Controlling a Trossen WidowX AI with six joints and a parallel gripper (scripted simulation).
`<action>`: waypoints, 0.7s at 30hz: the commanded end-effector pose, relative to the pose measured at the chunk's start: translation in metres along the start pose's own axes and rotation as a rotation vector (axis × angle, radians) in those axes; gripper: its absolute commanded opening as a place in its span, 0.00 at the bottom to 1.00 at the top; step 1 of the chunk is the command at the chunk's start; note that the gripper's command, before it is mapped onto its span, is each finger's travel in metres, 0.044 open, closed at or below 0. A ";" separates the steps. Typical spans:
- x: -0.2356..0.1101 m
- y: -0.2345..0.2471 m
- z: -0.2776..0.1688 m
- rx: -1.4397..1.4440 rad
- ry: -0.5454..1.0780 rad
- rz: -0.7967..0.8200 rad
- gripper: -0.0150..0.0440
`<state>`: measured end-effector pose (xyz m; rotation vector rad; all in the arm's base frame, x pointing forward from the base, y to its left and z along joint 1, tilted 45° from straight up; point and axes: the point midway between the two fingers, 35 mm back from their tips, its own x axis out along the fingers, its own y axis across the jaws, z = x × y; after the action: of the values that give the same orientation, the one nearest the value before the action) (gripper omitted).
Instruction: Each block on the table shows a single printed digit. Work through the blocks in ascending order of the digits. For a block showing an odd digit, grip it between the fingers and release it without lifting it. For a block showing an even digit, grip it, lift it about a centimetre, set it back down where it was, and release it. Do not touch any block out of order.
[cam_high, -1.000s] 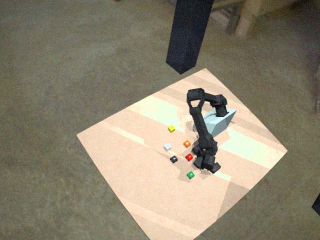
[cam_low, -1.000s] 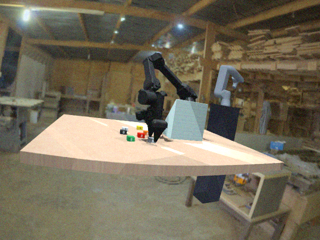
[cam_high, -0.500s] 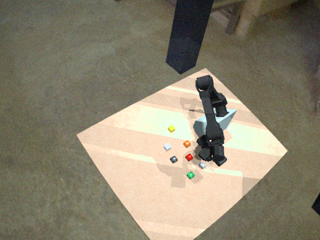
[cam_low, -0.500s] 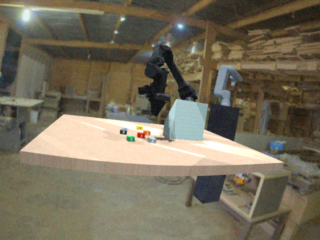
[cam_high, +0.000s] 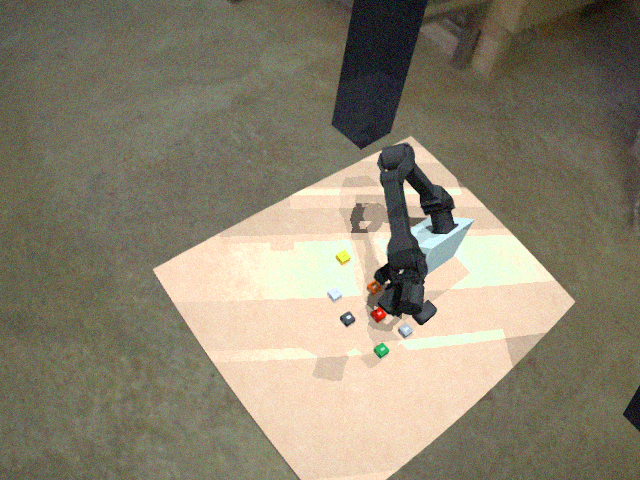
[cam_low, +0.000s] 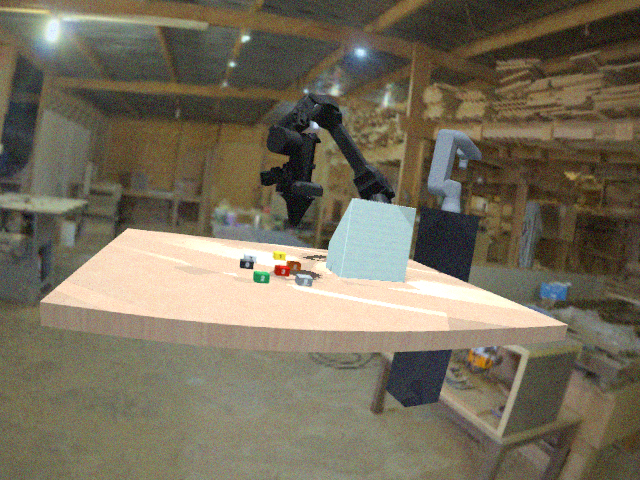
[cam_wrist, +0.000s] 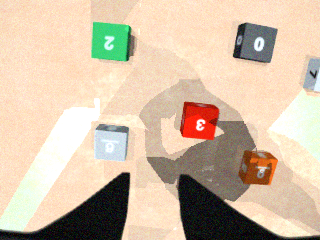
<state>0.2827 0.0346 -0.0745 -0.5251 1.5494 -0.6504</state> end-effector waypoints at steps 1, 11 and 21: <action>-0.006 -0.061 0.034 0.029 -0.019 0.010 0.46; -0.002 -0.181 0.052 0.038 -0.011 -0.032 0.46; 0.078 -0.185 0.052 0.038 -0.011 -0.035 0.81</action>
<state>0.3249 -0.1441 0.0064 -0.5141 1.5066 -0.6994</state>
